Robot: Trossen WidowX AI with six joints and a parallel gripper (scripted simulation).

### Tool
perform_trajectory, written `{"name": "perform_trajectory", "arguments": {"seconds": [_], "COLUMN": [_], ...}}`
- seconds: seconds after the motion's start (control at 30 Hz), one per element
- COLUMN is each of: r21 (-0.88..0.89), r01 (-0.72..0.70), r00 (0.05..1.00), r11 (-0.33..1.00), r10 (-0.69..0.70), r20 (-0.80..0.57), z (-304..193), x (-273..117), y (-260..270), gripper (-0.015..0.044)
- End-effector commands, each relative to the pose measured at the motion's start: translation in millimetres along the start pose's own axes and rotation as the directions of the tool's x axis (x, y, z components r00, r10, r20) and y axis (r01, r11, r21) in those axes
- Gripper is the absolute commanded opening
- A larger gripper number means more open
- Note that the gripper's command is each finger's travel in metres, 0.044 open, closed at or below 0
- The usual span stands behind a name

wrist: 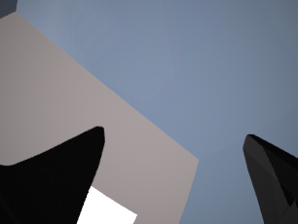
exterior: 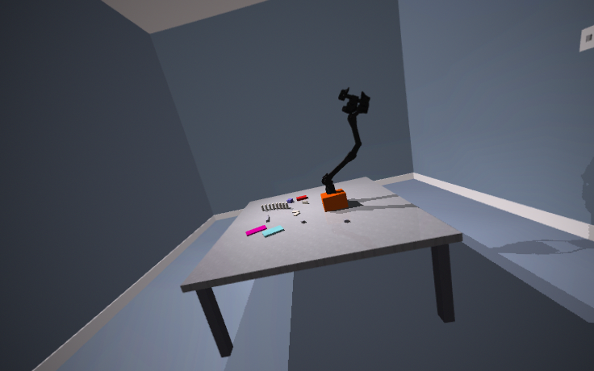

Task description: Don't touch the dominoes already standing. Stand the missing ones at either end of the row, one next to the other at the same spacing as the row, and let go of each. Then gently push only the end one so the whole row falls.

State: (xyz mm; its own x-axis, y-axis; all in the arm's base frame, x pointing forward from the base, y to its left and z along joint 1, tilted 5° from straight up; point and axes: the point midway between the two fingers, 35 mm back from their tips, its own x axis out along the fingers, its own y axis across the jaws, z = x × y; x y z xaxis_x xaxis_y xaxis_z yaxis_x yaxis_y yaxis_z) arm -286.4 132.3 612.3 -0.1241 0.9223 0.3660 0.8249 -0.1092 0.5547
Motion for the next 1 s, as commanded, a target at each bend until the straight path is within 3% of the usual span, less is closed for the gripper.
{"name": "perform_trajectory", "arguments": {"seconds": [0.0,0.43,0.7,0.83,0.97], "r21": [0.006,0.396,0.806,0.91,0.949], "r01": [-0.002,-0.14,-0.199,-0.193,-0.178], "r00": [1.0,0.977,0.91,0.857,0.827], "r11": [1.0,0.907,0.558,0.368,0.26], "r10": [0.002,0.192,0.41,0.514,0.563], "r20": [-0.001,-0.093,-0.059,-0.026,0.001], "z": [0,6,52,77,93], "x": [0,0,-15,-26,-34], "y": [1,94,217,263,287], "gripper": [0.0426,0.044,0.044,0.044,0.044]}}
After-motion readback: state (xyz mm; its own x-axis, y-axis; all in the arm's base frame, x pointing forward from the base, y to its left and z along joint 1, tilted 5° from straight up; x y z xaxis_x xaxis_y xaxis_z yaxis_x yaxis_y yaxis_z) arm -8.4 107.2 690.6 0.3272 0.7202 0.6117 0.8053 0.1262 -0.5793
